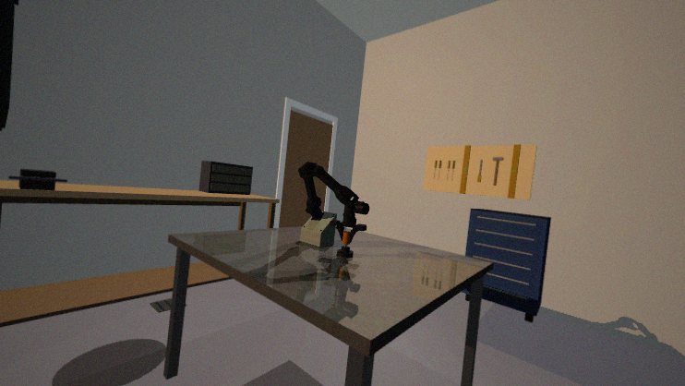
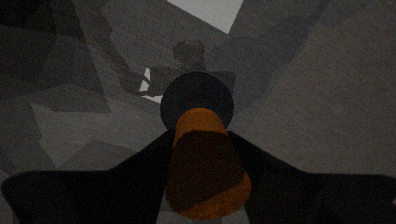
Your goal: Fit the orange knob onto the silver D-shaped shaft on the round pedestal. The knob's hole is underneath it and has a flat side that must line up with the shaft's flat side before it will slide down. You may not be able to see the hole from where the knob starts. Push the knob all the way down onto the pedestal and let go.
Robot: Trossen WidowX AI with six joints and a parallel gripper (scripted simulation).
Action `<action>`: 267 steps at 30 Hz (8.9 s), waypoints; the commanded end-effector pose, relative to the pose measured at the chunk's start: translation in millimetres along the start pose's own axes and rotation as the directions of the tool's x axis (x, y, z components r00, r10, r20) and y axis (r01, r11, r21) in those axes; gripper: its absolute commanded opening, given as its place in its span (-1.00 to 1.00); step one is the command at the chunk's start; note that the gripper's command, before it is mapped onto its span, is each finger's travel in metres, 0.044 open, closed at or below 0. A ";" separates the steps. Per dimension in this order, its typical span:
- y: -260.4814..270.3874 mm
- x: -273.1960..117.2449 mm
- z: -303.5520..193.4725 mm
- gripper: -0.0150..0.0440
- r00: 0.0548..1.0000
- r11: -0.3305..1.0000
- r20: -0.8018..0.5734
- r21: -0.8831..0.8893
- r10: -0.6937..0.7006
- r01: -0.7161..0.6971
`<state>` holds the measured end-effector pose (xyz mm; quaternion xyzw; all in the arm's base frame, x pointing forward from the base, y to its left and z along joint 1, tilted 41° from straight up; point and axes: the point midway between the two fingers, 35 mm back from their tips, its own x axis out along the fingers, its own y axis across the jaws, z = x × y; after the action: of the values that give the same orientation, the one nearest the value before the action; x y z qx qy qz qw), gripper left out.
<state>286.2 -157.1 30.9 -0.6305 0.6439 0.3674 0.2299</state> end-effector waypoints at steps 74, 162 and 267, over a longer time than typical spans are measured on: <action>-2.1 -4.6 0.9 -0.49 1.000 0.908 -0.002 -0.418 -0.002 0.001; -0.8 0.0 -0.5 -0.49 1.000 0.497 -0.002 -0.868 -0.002 -0.001; -1.8 -4.2 -2.0 -0.49 1.000 0.322 -0.002 0.947 -0.003 0.003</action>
<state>286.9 -156.3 34.3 -0.4012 0.7399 -0.0464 0.5379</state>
